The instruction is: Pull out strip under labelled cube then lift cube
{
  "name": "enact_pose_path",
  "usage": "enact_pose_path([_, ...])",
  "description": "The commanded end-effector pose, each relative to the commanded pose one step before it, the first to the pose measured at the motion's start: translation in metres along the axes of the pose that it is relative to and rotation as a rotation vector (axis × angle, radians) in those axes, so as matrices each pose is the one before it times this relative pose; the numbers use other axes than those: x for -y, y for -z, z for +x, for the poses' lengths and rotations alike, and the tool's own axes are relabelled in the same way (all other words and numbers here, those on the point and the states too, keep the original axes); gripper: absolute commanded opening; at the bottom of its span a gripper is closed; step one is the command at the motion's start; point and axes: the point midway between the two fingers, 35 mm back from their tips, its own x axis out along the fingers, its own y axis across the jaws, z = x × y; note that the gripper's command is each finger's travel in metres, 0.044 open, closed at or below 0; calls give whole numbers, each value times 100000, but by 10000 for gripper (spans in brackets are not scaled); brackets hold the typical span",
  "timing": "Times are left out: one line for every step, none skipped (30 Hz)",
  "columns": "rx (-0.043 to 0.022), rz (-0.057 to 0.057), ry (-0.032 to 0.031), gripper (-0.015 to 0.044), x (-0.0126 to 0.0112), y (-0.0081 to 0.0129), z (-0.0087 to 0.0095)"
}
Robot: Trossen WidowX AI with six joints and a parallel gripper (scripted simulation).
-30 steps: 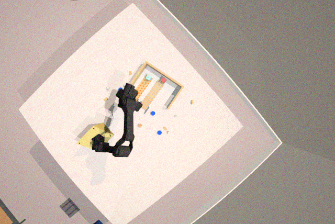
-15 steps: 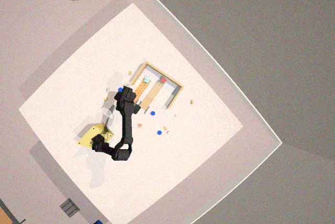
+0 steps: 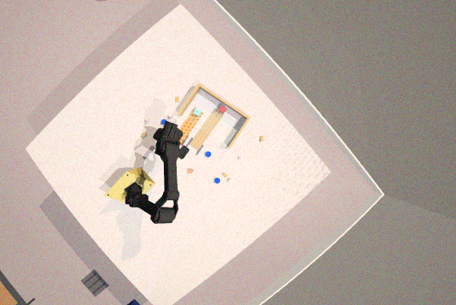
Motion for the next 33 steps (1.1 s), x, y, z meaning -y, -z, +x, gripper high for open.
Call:
enact_pose_path([-2884, -748, 142, 0, -48, 1483, 672])
enact_pose_path([-5, -5, 0, 0, 4, 141, 1])
enact_pose_path([-5, -5, 0, 0, 3, 133, 1])
enact_pose_path([-5, -5, 0, 0, 4, 140, 1])
enact_pose_path([-6, -6, 0, 0, 4, 160, 1])
enact_pose_path([-6, -6, 0, 0, 4, 167, 2])
enact_pose_path([-6, -6, 0, 0, 4, 155, 1])
enact_pose_path([-6, -6, 0, 0, 4, 154, 1])
enact_pose_path([-6, -6, 0, 0, 4, 151, 1])
enact_pose_path([-6, -6, 0, 0, 4, 151, 1])
enact_pose_path([-6, -6, 0, 0, 4, 151, 1])
enact_pose_path([-6, -6, 0, 0, 4, 152, 1])
enact_pose_path([-4, -6, -1, 0, 4, 150, 1])
enact_pose_path([-4, -6, -1, 0, 4, 150, 1])
enact_pose_path([-5, -6, 0, 0, 4, 148, 1])
enact_pose_path([-5, -6, 0, 0, 4, 148, 1])
enact_pose_path([-5, -5, 0, 0, 4, 147, 1])
enact_pose_path([-5, -5, 0, 0, 4, 148, 1])
enact_pose_path([-5, -5, 0, 0, 4, 146, 1])
enact_pose_path([-5, -5, 0, 0, 4, 147, 1])
enact_pose_path([-5, -5, 0, 0, 4, 145, 1])
enact_pose_path([-5, -5, 0, 0, 4, 146, 1])
enact_pose_path([-5, -5, 0, 0, 4, 143, 1])
enact_pose_path([-5, -5, 0, 0, 4, 144, 1])
enact_pose_path([-5, -5, 0, 0, 4, 142, 1])
enact_pose_path([-5, -5, 0, 0, 4, 143, 1])
enact_pose_path([-5, -5, 0, 0, 4, 141, 1])
enact_pose_path([-5, -5, 0, 0, 4, 143, 1])
enact_pose_path([-5, -5, 0, 0, 4, 140, 1])
enact_pose_path([-5, -5, 0, 0, 4, 141, 1])
enact_pose_path([-5, -5, 0, 0, 4, 139, 1])
enact_pose_path([-5, -5, 0, 0, 4, 141, 1])
enact_pose_path([-5, -5, 0, 0, 4, 138, 1])
